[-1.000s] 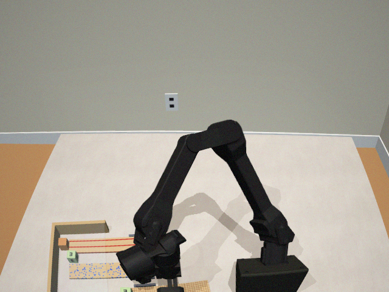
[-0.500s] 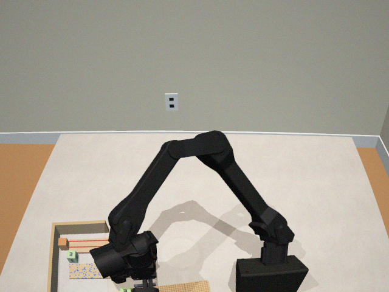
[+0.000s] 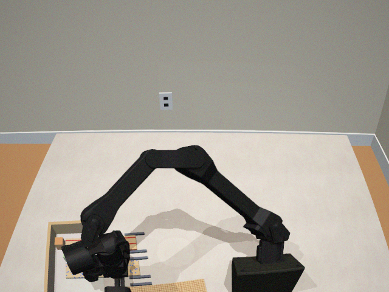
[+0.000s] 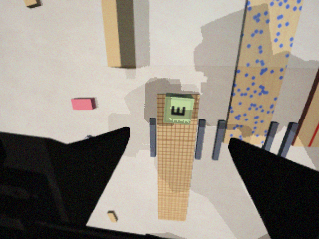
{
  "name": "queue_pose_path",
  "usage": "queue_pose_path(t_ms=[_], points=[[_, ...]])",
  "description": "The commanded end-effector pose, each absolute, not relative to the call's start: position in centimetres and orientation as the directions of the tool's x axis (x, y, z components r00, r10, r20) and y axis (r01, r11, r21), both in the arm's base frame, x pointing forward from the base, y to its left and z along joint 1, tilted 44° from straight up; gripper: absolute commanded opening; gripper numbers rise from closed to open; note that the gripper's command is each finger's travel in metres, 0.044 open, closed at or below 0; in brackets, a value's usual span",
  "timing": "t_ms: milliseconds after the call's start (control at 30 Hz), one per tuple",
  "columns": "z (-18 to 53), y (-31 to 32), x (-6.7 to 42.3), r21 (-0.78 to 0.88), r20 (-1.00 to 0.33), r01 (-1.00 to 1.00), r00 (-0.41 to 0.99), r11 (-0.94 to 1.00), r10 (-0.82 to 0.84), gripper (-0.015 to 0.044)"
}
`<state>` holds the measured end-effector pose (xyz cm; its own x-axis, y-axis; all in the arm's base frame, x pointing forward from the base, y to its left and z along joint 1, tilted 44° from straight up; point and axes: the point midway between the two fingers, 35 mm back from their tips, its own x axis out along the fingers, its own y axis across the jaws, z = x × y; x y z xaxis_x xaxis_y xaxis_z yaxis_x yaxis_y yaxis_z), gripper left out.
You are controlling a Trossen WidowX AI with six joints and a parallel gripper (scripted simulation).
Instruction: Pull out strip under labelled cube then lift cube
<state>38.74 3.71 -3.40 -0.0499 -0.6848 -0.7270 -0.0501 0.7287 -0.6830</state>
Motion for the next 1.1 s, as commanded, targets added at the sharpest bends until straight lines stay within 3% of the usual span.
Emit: queue_pose_path(t_ms=[0, 33, 300, 1067], points=[[-3.6, 3.5, 40.2, -0.688, -0.722, -0.054, -0.052, 0.724, -0.69, 0.044], [-3.7, 3.5, 40.3, -0.688, -0.722, -0.054, -0.052, 0.724, -0.69, 0.044], [-4.4, 2.8, 40.3, -0.688, -0.722, -0.054, -0.052, 0.724, -0.69, 0.025], [-7.2, 0.2, 40.0, -0.689, -0.721, -0.054, -0.052, 0.723, -0.691, 0.025]])
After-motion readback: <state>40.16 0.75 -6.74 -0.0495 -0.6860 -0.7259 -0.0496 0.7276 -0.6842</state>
